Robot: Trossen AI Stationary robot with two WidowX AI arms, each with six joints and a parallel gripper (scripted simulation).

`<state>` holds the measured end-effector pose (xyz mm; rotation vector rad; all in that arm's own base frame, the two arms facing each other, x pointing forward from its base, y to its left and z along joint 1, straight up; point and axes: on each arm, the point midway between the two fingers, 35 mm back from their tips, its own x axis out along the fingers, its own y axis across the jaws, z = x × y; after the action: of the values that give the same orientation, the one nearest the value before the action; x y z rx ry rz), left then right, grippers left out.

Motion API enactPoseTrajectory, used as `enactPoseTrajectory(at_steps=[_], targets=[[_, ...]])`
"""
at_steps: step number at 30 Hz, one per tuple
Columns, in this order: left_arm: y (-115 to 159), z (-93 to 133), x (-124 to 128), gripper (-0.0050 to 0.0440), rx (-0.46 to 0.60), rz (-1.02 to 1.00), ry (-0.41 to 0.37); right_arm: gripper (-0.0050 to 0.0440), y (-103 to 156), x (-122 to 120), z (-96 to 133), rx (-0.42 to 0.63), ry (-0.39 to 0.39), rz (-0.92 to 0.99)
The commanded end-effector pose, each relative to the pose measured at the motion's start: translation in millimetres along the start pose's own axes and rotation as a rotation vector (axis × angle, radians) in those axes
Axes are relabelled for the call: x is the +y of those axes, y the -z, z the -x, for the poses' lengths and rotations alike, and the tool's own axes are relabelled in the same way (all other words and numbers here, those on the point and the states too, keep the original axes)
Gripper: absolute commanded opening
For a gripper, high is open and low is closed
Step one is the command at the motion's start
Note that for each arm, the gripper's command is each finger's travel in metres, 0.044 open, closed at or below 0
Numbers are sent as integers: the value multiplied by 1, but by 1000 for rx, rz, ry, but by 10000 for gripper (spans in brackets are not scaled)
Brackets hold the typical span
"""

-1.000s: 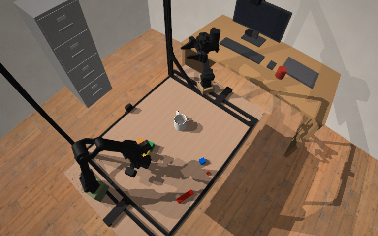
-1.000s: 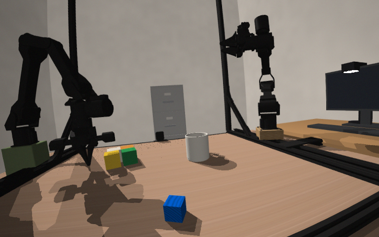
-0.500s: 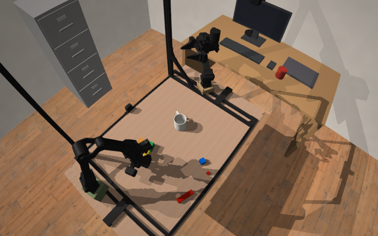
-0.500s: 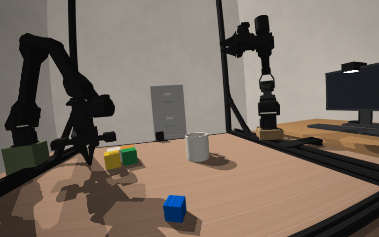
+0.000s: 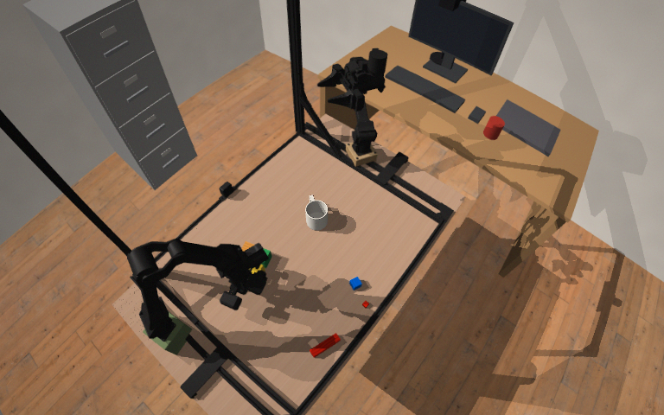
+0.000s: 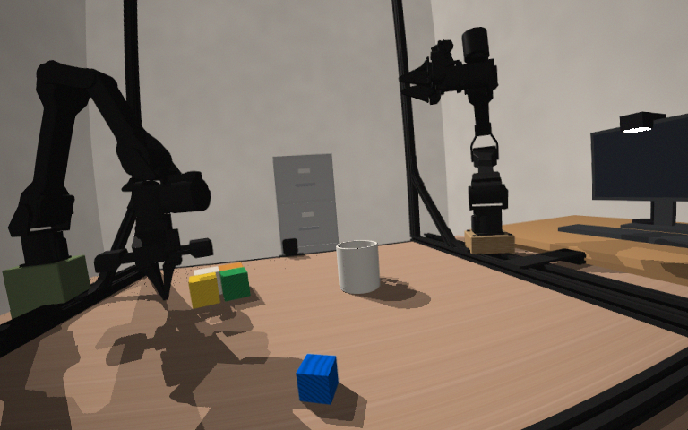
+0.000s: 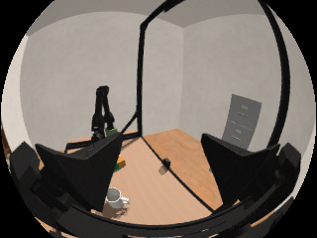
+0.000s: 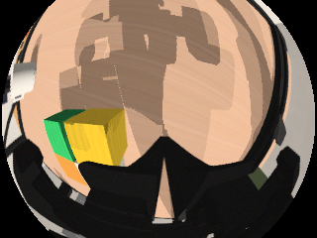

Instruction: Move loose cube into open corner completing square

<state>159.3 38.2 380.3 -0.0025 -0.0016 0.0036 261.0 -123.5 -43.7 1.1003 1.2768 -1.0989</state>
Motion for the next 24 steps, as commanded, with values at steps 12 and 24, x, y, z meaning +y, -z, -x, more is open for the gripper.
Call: enactPoseTrajectory(at_steps=[12,24], targets=[[0,0,-1,400,0,-2,3,0,-1,4,0,-1,0,-3],[0,0,-1,400,0,-2,3,0,-1,8,0,-1,0,-3]])
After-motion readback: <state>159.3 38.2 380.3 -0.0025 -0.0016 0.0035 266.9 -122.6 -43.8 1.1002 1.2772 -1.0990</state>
